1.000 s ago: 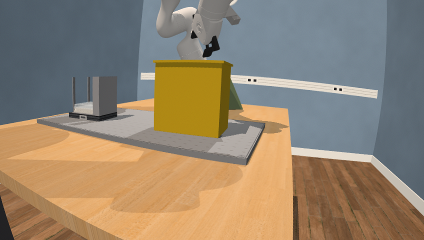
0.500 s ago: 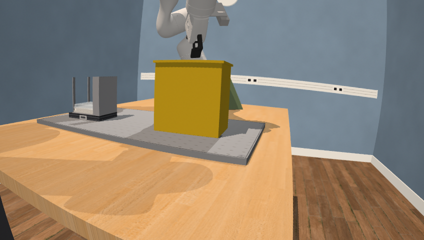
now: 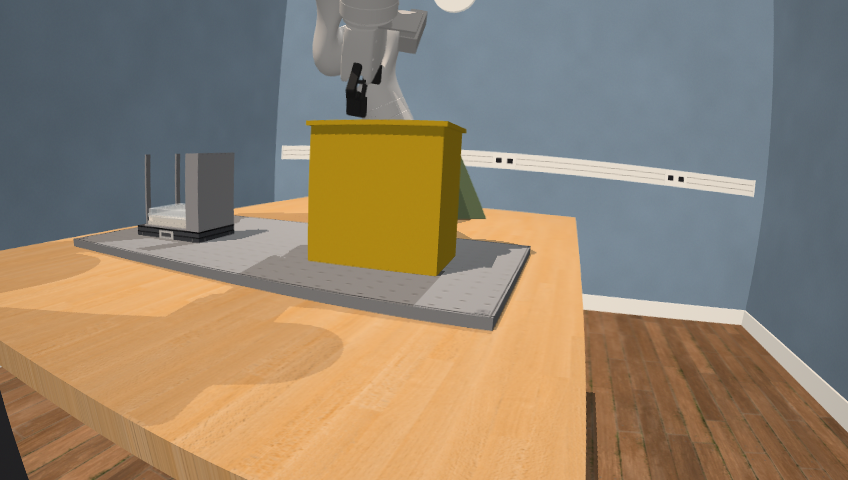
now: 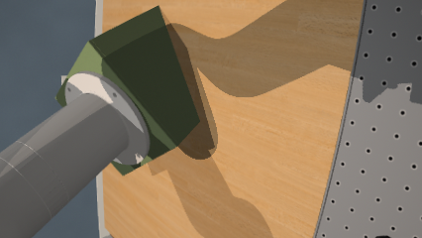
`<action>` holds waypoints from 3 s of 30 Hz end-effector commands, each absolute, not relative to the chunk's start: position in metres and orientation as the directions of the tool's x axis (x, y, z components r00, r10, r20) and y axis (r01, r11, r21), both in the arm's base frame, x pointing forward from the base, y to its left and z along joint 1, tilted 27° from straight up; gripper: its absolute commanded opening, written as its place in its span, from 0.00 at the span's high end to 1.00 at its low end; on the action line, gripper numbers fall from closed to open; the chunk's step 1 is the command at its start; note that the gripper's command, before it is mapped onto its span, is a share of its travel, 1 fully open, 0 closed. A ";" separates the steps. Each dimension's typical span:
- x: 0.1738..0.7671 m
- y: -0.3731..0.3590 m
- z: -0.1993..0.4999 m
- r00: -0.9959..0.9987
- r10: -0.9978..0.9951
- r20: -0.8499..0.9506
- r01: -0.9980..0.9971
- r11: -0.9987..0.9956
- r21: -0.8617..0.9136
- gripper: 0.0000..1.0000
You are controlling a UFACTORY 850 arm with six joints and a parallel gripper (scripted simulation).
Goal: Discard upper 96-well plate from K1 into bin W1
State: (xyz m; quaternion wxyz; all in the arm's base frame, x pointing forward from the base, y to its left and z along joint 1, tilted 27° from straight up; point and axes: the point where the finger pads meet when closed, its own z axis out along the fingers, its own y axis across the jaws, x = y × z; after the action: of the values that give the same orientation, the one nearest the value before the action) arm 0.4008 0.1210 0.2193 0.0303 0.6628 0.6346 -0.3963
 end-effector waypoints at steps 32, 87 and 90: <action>0.454 0.048 0.255 0.782 0.402 -0.477 0.556 -0.797 0.238 0.00; 0.503 -0.069 0.332 0.572 -0.737 0.361 -0.815 -0.560 0.148 0.00; 0.503 -0.073 0.335 0.517 -0.768 0.378 -0.849 -0.516 0.111 0.00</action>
State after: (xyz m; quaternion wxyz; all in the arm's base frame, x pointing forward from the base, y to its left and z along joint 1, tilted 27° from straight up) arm 0.5015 -0.0672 0.3295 0.1512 0.8811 -0.4320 0.1193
